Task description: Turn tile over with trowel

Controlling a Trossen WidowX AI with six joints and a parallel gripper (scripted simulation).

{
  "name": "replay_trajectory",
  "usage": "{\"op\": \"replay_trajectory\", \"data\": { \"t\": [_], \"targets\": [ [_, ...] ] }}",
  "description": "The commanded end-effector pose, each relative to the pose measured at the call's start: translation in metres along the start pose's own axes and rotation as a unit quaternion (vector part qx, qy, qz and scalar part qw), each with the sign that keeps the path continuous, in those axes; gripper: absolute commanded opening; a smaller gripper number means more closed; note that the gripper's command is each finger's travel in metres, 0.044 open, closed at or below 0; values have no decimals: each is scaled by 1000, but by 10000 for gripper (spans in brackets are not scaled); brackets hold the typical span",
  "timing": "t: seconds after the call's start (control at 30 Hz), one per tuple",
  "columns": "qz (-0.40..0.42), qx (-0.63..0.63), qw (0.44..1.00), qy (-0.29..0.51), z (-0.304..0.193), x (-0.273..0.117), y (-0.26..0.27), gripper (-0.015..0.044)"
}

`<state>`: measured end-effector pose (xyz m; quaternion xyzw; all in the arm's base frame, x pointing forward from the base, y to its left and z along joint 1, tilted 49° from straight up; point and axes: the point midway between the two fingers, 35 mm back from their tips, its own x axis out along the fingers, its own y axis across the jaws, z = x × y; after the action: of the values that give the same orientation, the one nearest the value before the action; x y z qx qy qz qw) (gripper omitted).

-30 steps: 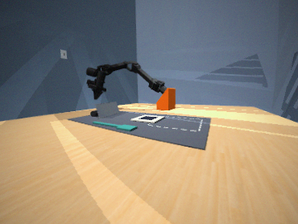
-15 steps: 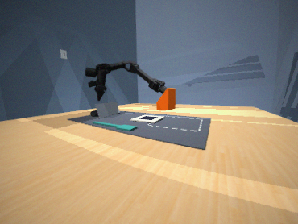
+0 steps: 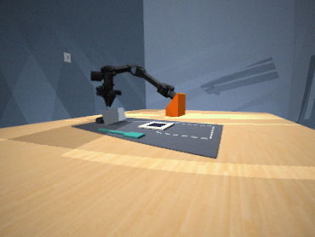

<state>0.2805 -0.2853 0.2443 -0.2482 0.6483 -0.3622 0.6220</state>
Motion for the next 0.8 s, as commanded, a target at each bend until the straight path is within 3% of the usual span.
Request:
{"op": "replay_trajectory", "data": {
  "t": [0.0,0.17,0.77],
  "targets": [
    [7,-63,998,13,2,0,11,100],
    [18,-136,990,26,1,-1,22,100],
    [18,-139,990,26,-3,8,40,100]
  ]
}}
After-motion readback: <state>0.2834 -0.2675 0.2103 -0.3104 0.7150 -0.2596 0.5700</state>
